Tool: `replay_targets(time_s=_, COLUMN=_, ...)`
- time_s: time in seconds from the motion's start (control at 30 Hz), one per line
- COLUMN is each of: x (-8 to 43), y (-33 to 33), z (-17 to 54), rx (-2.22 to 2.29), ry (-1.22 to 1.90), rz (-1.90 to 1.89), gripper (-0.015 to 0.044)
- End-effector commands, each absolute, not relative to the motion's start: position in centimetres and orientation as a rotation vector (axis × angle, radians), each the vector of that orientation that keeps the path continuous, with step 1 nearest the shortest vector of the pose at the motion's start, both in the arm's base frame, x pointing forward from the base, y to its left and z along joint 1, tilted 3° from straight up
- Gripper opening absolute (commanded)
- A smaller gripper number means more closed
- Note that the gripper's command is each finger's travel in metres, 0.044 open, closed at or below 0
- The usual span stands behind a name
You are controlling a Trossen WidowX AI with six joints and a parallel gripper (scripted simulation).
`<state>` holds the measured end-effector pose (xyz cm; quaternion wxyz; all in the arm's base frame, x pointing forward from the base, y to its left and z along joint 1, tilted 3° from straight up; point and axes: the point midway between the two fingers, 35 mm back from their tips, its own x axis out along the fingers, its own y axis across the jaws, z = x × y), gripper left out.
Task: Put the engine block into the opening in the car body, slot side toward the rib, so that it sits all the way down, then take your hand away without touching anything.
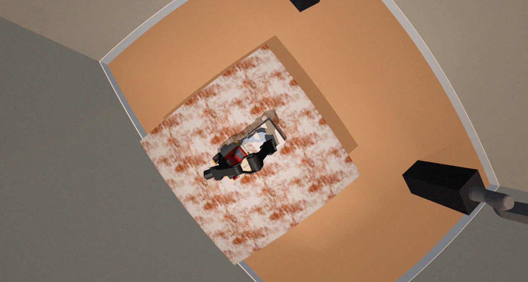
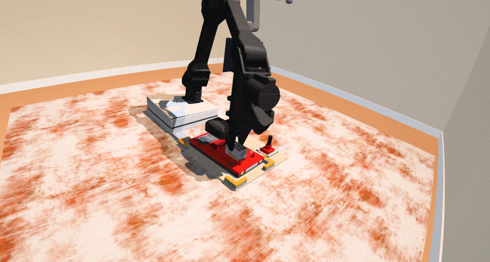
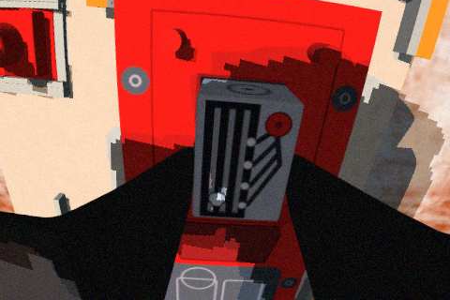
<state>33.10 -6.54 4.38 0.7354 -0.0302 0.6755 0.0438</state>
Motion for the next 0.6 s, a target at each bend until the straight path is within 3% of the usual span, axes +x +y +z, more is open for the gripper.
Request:
replay_targets(time_s=0.0, x=32.98, y=-6.46, z=4.16, rx=-0.060, ry=1.489, rz=0.097, gripper=0.0159)
replay_targets(time_s=0.33, x=32.98, y=-6.46, z=4.07, rx=-0.060, ry=1.489, rz=0.098, gripper=0.0159)
replay_targets(time_s=0.57, x=33.10, y=-6.55, z=4.29, rx=-0.066, ry=1.484, rz=0.096, gripper=0.0343)
